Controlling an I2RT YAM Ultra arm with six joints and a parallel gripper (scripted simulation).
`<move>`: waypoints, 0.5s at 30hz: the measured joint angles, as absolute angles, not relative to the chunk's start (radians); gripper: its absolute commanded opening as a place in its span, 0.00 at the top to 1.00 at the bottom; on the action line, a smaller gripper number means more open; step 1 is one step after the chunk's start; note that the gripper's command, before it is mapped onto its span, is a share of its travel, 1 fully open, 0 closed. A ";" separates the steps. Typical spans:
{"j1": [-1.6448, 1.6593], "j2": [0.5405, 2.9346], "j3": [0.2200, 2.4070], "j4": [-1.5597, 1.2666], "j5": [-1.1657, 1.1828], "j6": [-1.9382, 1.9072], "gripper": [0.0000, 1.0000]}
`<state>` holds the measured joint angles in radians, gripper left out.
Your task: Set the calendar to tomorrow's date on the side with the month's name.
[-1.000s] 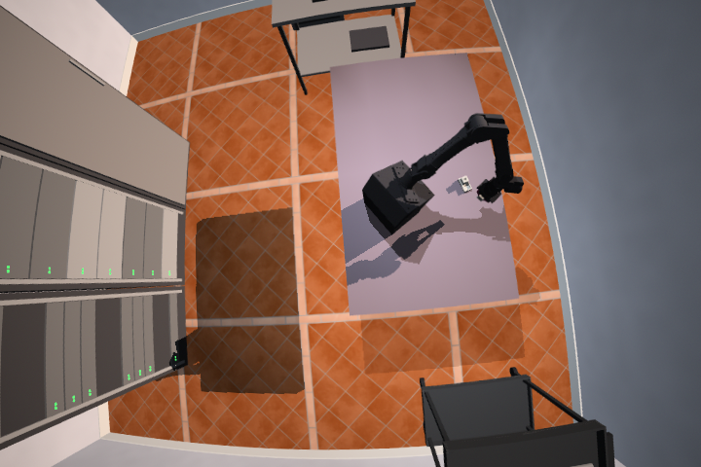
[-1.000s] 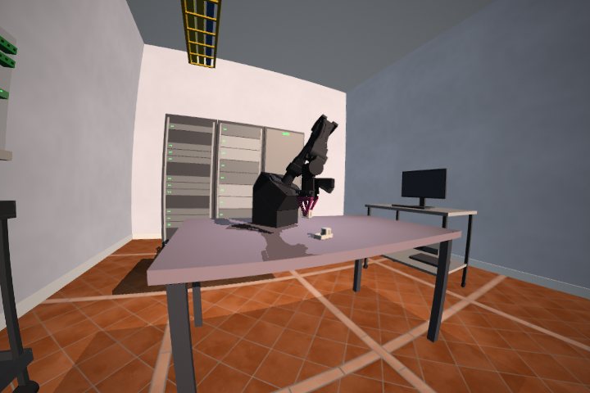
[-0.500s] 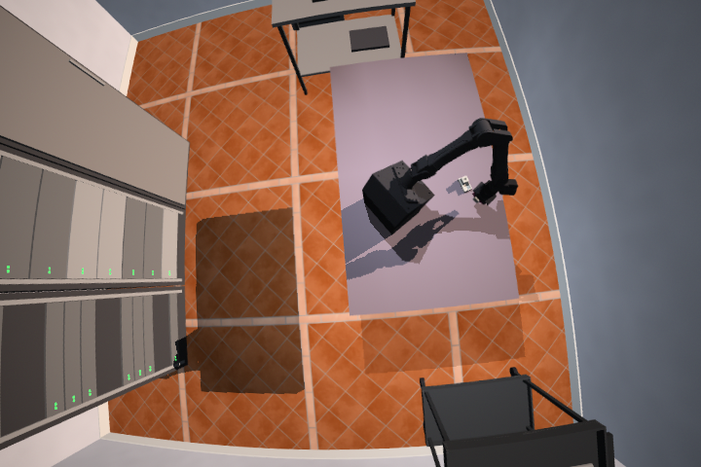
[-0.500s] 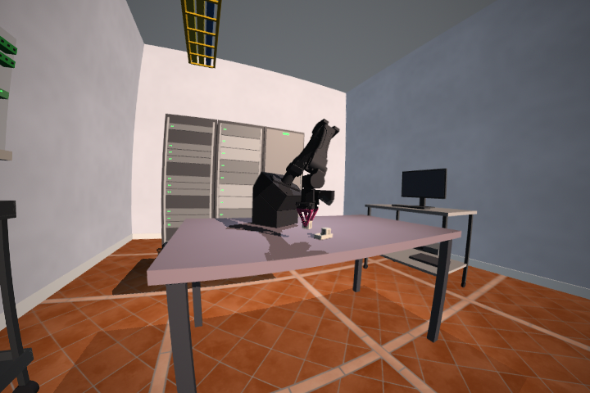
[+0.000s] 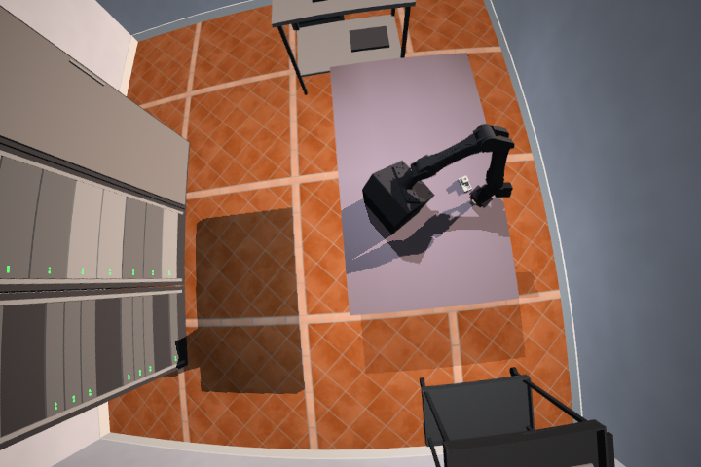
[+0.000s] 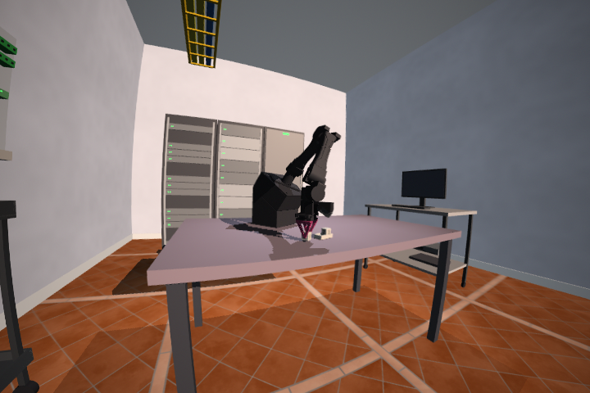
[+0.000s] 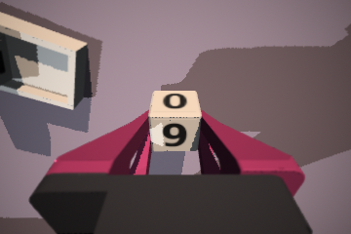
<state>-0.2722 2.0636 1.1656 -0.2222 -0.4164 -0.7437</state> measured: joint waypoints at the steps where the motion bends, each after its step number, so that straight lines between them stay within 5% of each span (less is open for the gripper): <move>1: -0.270 2.065 1.166 -0.218 -0.416 -0.742 0.73; 15: -0.269 2.070 1.168 -0.205 -0.415 -0.737 0.73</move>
<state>-0.2687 2.0697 1.1683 -0.2047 -0.4152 -0.7372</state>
